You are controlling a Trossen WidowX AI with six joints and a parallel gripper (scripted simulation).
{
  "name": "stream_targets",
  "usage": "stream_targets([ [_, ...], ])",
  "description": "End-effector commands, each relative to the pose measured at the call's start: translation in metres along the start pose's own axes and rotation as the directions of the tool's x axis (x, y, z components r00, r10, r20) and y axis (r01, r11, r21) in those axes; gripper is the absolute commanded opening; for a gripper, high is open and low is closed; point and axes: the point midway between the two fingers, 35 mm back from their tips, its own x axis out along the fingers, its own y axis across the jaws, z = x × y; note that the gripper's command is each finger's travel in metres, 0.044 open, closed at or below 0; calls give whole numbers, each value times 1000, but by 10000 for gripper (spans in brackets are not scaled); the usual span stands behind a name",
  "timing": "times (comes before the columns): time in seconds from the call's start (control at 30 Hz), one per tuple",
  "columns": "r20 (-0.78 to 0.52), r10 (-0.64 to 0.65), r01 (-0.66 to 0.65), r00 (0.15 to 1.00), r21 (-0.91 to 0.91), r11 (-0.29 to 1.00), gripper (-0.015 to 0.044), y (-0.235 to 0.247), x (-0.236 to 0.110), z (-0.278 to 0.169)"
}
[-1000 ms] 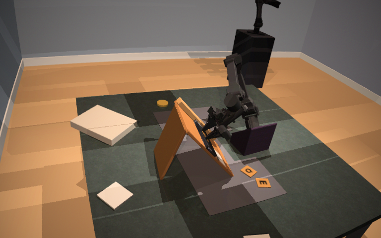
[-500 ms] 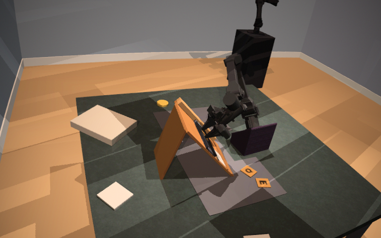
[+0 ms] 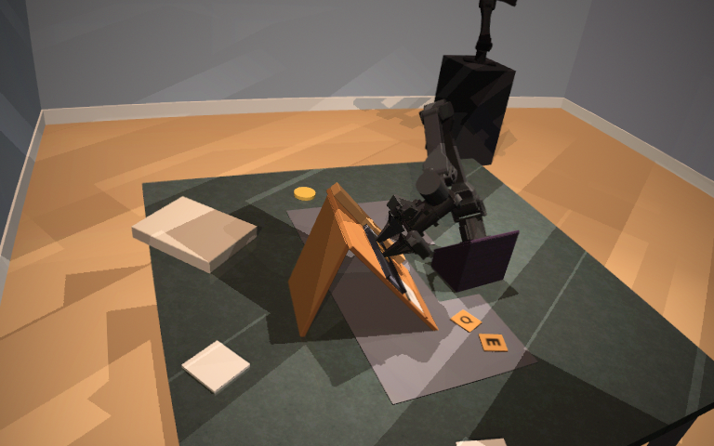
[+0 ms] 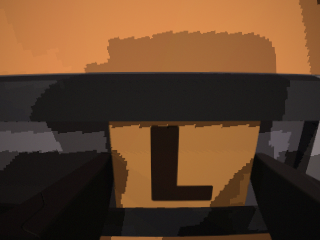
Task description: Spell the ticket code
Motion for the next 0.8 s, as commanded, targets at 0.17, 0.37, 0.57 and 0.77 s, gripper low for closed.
stream_targets([
  [0.17,-1,4,-4,1000,-7,1000,0,-4,0,-1],
  [0.37,-1,4,-4,1000,-7,1000,0,-8,0,-1],
  [0.57,-1,4,-4,1000,-7,1000,0,-11,0,-1],
  [0.77,0,-1,1,1000,-1,1000,79,-11,0,0],
])
